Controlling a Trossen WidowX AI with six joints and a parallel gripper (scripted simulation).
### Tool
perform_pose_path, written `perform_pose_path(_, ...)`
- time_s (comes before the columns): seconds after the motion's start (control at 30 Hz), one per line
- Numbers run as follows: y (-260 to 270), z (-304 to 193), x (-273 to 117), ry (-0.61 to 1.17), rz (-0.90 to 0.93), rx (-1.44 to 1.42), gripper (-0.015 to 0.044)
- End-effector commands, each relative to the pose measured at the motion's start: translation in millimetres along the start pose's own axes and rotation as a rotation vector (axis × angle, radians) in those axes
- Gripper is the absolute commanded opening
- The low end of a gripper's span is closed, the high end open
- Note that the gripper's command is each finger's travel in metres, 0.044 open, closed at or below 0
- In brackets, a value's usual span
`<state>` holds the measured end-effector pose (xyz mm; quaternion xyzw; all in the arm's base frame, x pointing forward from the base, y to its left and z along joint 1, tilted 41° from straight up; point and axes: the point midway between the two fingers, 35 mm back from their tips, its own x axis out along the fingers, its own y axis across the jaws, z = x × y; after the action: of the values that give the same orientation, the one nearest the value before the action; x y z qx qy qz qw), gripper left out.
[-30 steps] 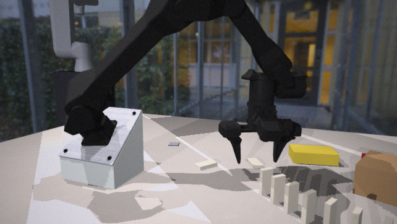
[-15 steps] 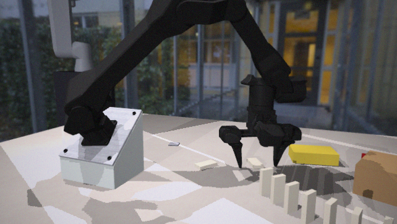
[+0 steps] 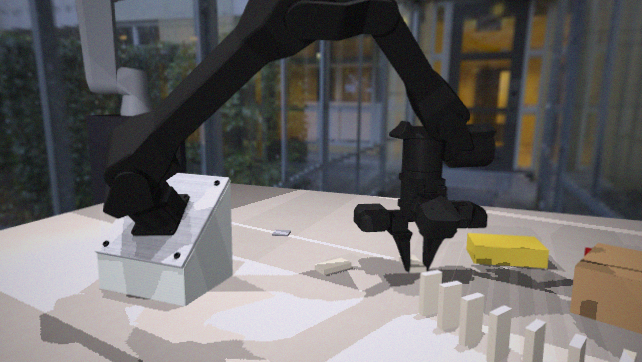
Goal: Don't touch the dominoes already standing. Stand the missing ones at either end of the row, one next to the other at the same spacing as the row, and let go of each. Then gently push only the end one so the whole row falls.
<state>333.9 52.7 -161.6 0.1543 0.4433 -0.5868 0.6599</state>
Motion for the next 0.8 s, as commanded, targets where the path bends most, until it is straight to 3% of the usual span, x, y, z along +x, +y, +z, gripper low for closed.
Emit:
perform_pose_path(0.0,0,1,1,-0.006,0.0,-0.006,0.0107)
perform_pose_path(0.2,1,0,-6,-0.005,0.001,-0.006,0.0107)
perform_pose_path(0.63,10,1,-145,0.0,0.002,-0.007,0.0107)
perform_pose_path(0.77,11,1,-160,0.0,0.002,-0.008,0.0107)
